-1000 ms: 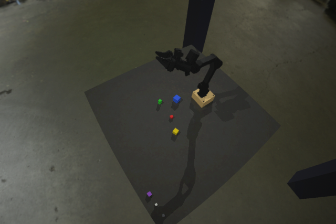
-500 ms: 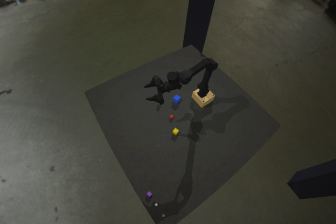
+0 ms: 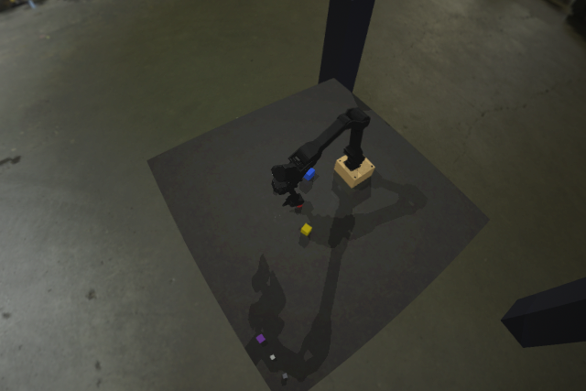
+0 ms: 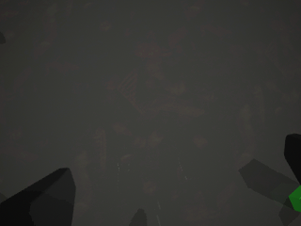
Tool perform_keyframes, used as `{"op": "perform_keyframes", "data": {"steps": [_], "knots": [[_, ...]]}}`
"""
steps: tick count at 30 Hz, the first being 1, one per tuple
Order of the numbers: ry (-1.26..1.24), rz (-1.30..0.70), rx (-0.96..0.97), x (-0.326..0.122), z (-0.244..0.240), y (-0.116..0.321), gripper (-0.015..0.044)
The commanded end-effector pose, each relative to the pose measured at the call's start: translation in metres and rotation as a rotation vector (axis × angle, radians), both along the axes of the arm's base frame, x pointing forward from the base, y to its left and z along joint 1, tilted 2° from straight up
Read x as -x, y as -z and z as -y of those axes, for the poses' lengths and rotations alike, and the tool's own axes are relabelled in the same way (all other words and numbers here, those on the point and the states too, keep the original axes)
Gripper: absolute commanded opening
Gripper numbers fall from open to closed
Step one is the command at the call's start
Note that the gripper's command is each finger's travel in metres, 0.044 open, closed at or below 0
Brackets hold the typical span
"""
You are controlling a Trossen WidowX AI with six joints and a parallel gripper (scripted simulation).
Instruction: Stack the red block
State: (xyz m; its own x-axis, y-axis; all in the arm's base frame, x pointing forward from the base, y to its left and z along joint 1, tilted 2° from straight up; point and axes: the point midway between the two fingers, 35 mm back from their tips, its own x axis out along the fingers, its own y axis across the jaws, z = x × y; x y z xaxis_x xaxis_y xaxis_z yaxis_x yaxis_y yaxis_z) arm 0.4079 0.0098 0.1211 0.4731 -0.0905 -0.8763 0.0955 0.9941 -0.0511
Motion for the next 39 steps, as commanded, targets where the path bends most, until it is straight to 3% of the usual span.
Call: {"op": "perform_keyframes", "data": {"steps": [1,4,16,24,39], "knots": [[-0.029,-0.330,-0.077,0.053,-0.011,0.057,0.0440],[-0.030,-0.437,-0.107,0.073,-0.014,0.069,0.0440],[-0.030,-0.440,-0.108,0.083,-0.015,0.068,0.0440],[-0.030,-0.441,-0.108,0.083,-0.017,0.106,0.0440],[-0.030,-0.441,-0.108,0.082,-0.016,0.116,0.0440]]}}
